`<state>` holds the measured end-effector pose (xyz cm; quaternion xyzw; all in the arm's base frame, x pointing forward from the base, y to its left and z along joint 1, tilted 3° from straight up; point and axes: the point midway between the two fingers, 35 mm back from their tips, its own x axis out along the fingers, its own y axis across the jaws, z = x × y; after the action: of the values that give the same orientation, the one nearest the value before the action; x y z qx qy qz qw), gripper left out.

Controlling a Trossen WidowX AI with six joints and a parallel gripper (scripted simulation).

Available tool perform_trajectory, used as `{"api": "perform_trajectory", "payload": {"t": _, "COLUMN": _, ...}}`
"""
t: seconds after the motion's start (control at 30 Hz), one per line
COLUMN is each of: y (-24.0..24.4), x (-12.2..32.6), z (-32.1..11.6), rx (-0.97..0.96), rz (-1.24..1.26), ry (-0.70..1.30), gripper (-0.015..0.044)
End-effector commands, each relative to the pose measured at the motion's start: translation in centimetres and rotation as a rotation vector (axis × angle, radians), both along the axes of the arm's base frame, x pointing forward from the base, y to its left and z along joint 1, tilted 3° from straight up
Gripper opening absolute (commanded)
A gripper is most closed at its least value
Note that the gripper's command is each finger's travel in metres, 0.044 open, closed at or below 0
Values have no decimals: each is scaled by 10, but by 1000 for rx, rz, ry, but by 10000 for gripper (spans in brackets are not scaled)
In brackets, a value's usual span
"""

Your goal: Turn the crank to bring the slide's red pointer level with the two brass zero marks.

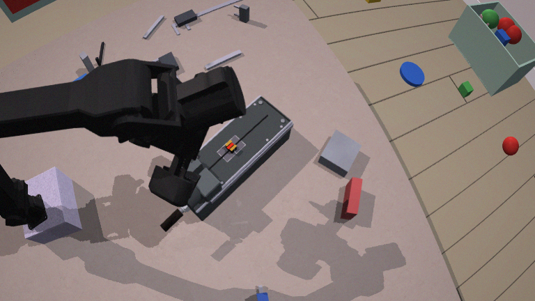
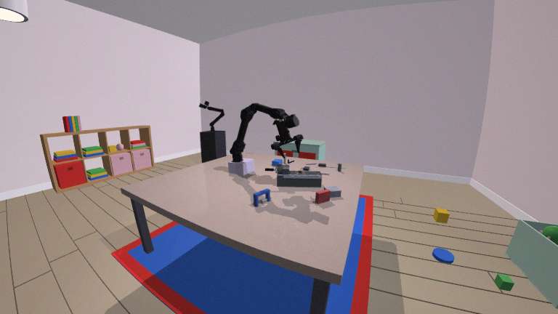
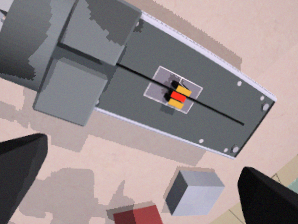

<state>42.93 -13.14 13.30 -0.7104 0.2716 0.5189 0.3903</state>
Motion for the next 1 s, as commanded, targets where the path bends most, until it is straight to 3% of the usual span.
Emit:
{"api": "perform_trajectory", "payload": {"t": 0.0, "y": -6, "x": -11, "z": -3, "rx": 82, "rz": -153, "ry": -14, "gripper": 440}}
{"api": "perform_trajectory", "payload": {"t": 0.97, "y": -46, "x": -102, "z": 8, "rx": 897, "rz": -1455, "ry": -150, "gripper": 440}}
